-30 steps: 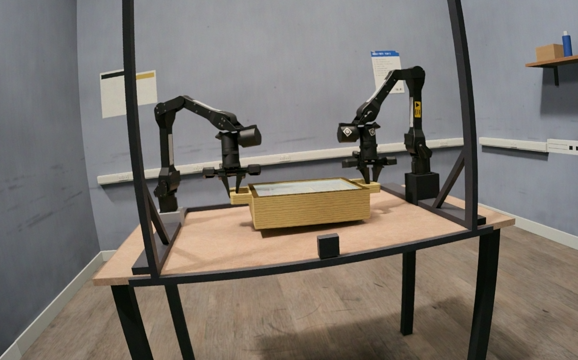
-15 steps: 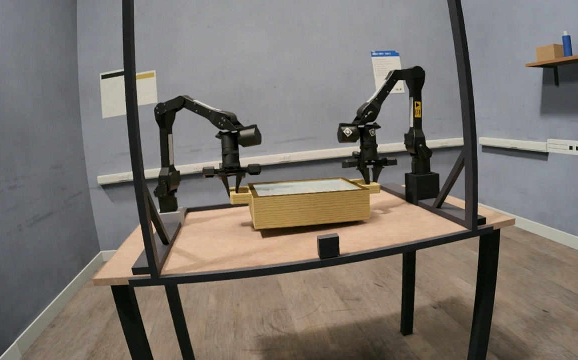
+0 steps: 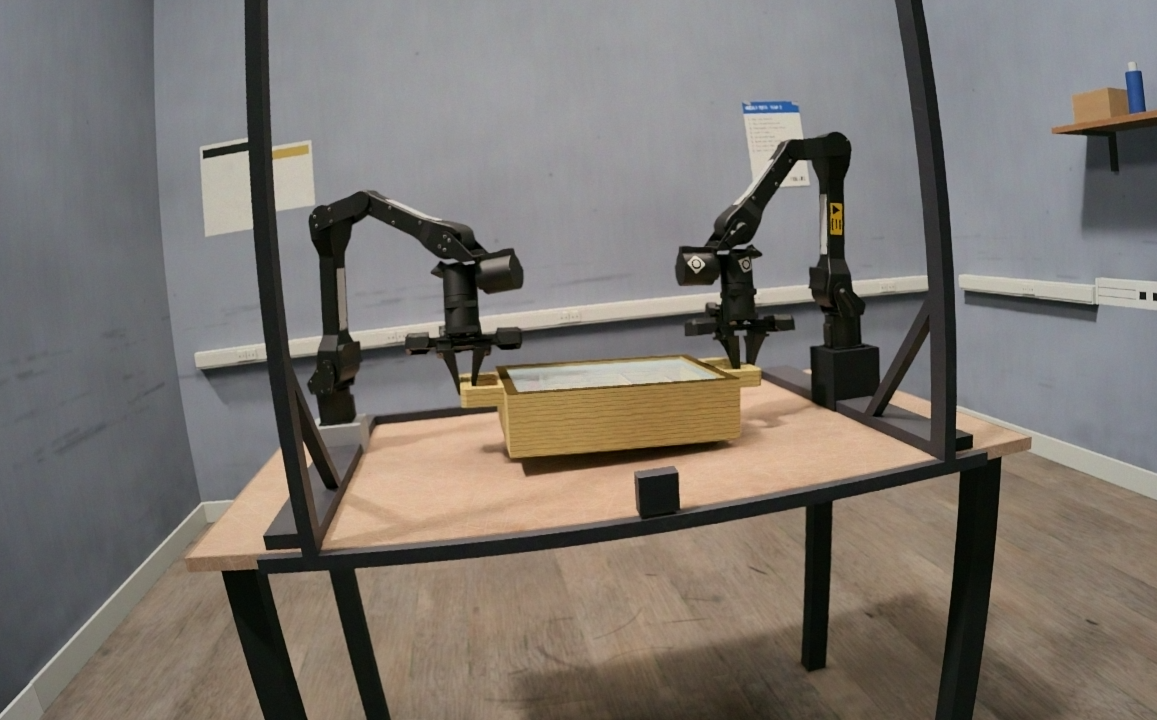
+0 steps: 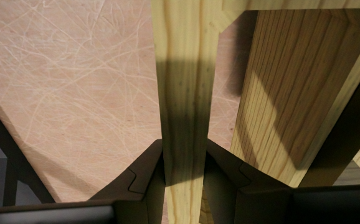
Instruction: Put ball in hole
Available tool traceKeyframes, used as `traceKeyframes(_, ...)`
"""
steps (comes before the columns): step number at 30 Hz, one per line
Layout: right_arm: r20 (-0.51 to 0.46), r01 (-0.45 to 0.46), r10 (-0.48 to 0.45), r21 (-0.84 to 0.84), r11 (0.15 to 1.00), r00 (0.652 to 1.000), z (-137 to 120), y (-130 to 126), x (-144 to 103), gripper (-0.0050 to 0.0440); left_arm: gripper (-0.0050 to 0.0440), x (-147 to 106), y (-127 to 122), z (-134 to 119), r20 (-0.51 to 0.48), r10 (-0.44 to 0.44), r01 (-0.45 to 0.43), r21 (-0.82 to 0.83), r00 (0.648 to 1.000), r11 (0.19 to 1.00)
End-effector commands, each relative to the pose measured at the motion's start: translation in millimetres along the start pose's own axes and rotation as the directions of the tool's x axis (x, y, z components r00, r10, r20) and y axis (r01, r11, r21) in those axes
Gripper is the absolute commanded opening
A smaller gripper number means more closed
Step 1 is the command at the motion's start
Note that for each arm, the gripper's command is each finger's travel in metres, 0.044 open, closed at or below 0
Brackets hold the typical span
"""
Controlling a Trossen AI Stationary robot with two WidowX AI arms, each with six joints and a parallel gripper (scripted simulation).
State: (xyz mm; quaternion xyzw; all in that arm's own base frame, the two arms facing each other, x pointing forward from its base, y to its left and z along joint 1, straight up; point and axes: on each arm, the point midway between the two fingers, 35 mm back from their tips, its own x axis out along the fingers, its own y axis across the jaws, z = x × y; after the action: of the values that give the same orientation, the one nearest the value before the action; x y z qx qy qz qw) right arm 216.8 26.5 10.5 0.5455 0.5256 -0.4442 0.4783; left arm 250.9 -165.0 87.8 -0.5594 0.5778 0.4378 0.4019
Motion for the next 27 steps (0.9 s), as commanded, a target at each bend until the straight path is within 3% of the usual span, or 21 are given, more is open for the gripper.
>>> traceKeyframes(1, -0.005, -0.031, 0.031, -0.009, 0.999, 1.0, -3.1, 3.5, -8.0, -0.005, -0.005, -14.2, -3.1, -11.7, -0.035, -0.033, 0.034, 0.014, 0.999, 0.999)
traceKeyframes(27, -0.005, -0.033, 0.033, -0.005, 0.999, 0.999, -1.4, 4.0, -9.2, -0.005, -0.005, -14.8, -3.4, -11.8, -0.036, -0.037, 0.038, 0.023, 0.999, 0.999)
